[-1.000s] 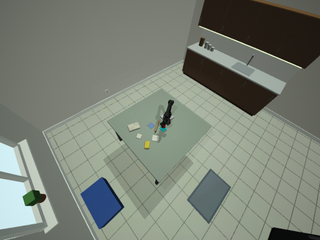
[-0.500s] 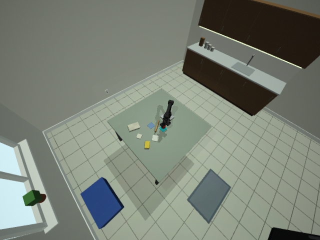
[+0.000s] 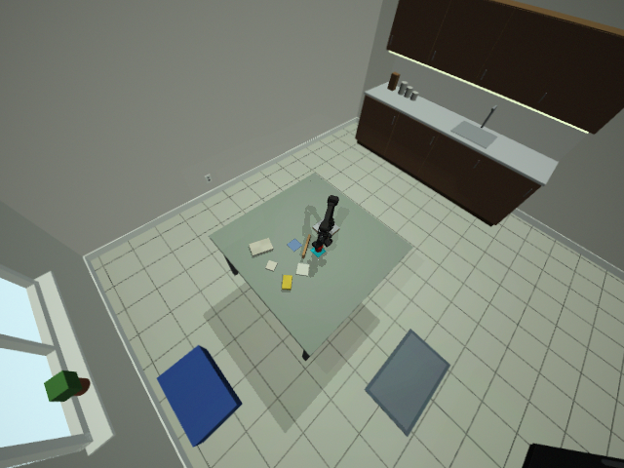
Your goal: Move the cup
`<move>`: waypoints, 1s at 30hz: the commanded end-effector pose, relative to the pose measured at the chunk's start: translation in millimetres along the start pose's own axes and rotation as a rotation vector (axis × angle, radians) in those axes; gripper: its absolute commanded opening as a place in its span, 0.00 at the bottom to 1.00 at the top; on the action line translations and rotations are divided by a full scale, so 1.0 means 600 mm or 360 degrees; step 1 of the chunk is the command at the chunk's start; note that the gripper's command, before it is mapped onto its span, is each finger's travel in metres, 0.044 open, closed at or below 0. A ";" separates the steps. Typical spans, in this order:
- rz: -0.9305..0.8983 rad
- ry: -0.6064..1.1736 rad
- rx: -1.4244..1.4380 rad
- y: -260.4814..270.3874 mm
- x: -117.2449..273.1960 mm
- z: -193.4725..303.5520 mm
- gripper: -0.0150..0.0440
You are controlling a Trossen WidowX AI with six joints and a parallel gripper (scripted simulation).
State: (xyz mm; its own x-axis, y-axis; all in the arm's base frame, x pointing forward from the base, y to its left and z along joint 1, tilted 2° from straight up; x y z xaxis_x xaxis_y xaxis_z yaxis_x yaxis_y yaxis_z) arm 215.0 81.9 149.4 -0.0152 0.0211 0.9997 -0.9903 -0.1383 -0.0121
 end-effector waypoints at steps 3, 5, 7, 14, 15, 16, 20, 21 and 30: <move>-0.0001 -0.0001 -0.0009 0.001 -0.013 -0.001 0.25; -0.0001 -0.0001 -0.0009 0.002 -0.017 -0.001 0.25; -0.0001 -0.0001 -0.0009 0.002 -0.021 -0.001 0.25; -0.0002 0.0000 0.0000 0.002 -0.021 -0.001 0.25; -0.0002 0.0000 0.0000 0.002 -0.021 -0.001 0.25; -0.0002 0.0000 0.0000 0.002 -0.021 -0.001 0.25; -0.0002 0.0000 0.0000 0.002 -0.021 -0.001 0.25; -0.0002 0.0000 0.0000 0.002 -0.021 -0.001 0.25; -0.0002 0.0000 0.0000 0.002 -0.021 -0.001 0.47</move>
Point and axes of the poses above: the point midway between the two fingers, 35 mm back from their tips, its own x axis back along the fingers, its own y axis across the jaws, z = x × y, the point moved 8 cm from there along x, back along the fingers, and after that the axes turned 14 degrees about x, right-handed, at the moved point
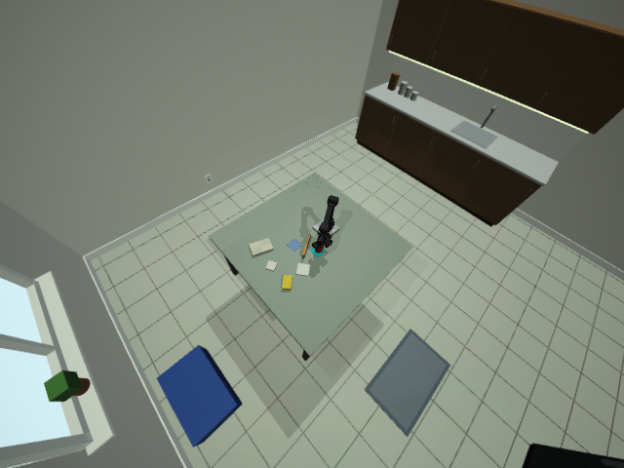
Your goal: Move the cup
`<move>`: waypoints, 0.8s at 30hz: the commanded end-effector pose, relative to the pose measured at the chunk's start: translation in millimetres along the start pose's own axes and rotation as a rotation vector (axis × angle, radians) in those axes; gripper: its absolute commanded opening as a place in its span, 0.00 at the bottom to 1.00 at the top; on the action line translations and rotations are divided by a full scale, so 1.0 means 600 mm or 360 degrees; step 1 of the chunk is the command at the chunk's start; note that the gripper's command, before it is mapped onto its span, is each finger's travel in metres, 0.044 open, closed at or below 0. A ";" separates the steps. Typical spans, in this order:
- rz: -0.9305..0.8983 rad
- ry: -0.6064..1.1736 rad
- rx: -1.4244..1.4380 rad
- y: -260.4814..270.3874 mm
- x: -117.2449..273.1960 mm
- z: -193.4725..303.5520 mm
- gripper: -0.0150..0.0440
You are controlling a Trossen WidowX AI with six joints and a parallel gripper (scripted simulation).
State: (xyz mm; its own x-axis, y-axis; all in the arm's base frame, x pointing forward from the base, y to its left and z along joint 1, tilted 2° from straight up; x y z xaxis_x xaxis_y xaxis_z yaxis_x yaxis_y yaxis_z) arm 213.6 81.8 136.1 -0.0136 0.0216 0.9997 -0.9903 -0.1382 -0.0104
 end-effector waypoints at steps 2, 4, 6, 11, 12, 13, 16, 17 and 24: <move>0.0001 0.0000 0.0000 0.000 0.001 0.000 0.47; 0.0001 0.0000 0.0000 0.000 0.002 0.000 0.47; 0.0001 0.0000 0.0000 0.000 0.004 0.000 0.47; 0.0001 0.0000 -0.0001 -0.001 0.014 0.000 0.47; 0.0001 0.0000 -0.0002 -0.001 0.016 0.000 0.47; 0.0001 0.0000 -0.0002 -0.001 0.018 0.000 0.47; 0.0001 -0.0001 -0.0002 -0.002 0.024 0.000 0.47; 0.0001 -0.0001 -0.0003 -0.002 0.026 0.000 0.47; 0.0001 -0.0001 -0.0004 -0.002 0.041 0.000 0.47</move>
Point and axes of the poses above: the point midway between the two fingers, 35 mm back from their tips, its own x axis back along the fingers, its own y axis across the jaws, z = x × y, the point moved 8 cm from there along x, back along the fingers, and after that the axes turned 14 degrees about x, right-handed, at the moved point
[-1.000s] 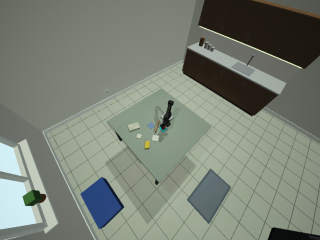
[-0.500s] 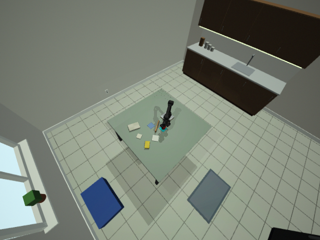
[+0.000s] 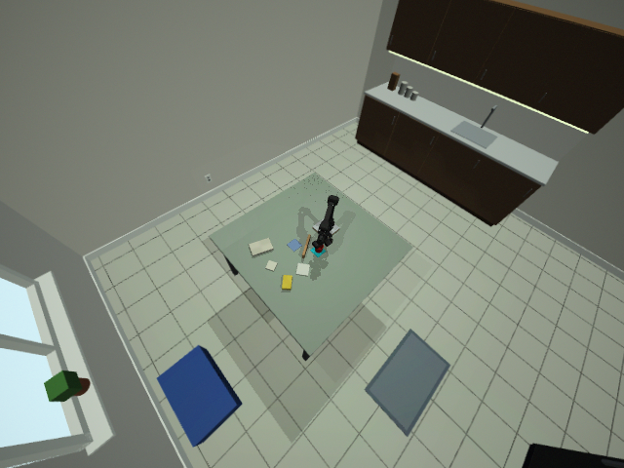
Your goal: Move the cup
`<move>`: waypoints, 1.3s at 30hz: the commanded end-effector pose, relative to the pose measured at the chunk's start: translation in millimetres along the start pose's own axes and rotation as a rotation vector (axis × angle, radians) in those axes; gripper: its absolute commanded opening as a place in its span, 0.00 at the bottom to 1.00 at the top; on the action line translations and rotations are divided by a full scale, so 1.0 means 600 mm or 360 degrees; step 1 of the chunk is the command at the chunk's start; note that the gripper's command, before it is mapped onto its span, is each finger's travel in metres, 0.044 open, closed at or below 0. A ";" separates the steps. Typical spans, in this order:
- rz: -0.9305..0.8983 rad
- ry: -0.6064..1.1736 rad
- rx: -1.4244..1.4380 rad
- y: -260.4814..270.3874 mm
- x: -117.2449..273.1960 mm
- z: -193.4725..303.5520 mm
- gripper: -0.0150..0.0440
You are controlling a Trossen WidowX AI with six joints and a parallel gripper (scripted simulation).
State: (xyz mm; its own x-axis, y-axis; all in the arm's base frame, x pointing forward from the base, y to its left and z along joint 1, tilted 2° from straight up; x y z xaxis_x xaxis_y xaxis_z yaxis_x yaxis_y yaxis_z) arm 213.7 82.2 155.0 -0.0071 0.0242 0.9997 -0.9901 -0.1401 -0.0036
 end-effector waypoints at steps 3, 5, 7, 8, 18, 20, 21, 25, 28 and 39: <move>0.0012 -0.0004 -0.0008 -0.001 0.016 0.000 0.47; 0.0012 -0.0004 -0.0009 -0.001 0.020 0.000 0.47; 0.0012 -0.0004 -0.0009 -0.001 0.024 0.000 0.47; 0.0012 -0.0004 -0.0009 -0.001 0.026 0.000 0.47; 0.0012 -0.0004 -0.0011 0.001 0.048 0.001 0.47; 0.0012 -0.0004 -0.0012 0.002 0.052 0.001 0.47; 0.0012 -0.0004 -0.0012 0.002 0.054 0.001 0.47; 0.0000 0.0000 -0.0002 0.003 0.049 0.001 0.52; 0.0000 0.0000 -0.0002 0.003 0.049 0.001 0.65; 0.0003 -0.0001 -0.0004 0.002 0.072 0.001 1.00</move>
Point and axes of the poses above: the point midway between the two fingers, 35 mm back from their tips, its own x axis back along the fingers, its own y axis across the jaws, z = x × y, the point moved 8 cm from there along x, back along the fingers, and after that the axes turned 14 degrees about x, right-handed, at the moved point
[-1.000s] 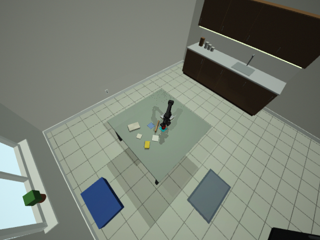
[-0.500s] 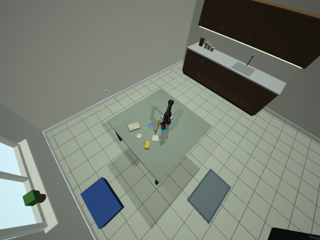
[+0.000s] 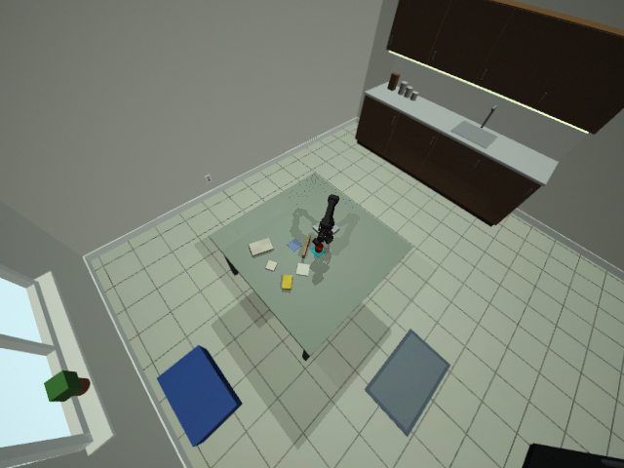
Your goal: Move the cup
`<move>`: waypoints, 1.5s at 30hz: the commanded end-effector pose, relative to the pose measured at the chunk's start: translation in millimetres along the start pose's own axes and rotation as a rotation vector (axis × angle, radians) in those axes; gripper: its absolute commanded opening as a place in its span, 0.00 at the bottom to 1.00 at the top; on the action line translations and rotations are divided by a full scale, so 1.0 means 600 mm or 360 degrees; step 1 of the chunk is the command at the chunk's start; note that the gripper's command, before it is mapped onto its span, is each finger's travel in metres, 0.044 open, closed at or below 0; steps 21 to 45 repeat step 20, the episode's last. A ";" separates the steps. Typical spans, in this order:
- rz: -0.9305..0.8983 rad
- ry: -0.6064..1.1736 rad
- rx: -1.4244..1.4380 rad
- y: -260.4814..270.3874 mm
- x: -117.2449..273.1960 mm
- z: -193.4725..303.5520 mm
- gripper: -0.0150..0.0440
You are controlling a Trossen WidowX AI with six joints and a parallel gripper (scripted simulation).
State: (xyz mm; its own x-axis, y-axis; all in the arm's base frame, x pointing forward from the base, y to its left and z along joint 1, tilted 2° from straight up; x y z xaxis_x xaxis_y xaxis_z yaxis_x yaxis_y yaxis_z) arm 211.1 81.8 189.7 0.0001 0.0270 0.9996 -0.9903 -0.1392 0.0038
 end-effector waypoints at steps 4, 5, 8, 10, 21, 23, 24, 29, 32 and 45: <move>0.0017 -0.0005 -0.0005 -0.002 0.036 0.000 1.00; 0.0018 -0.0005 -0.0006 -0.002 0.042 0.000 1.00; 0.0019 -0.0006 -0.0007 -0.002 0.057 0.000 1.00; 0.0020 -0.0006 -0.0008 -0.002 0.067 0.000 1.00; 0.0020 -0.0005 -0.0001 0.000 0.092 0.001 1.00; 0.0020 -0.0005 -0.0001 0.000 0.092 0.001 1.00; 0.0020 -0.0005 -0.0001 0.000 0.092 0.001 1.00; 0.0020 -0.0005 -0.0001 0.000 0.092 0.001 1.00; 0.0020 -0.0005 -0.0001 0.000 0.092 0.001 1.00; 0.0020 -0.0005 -0.0001 0.000 0.092 0.001 1.00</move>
Point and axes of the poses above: the point midway between the two fingers, 35 mm back from their tips, its own x axis back along the fingers, its own y axis across the jaws, z = x × y, the point moved 8 cm from there along x, back along the fingers, and after that the axes turned 14 degrees about x, right-handed, at the moved point
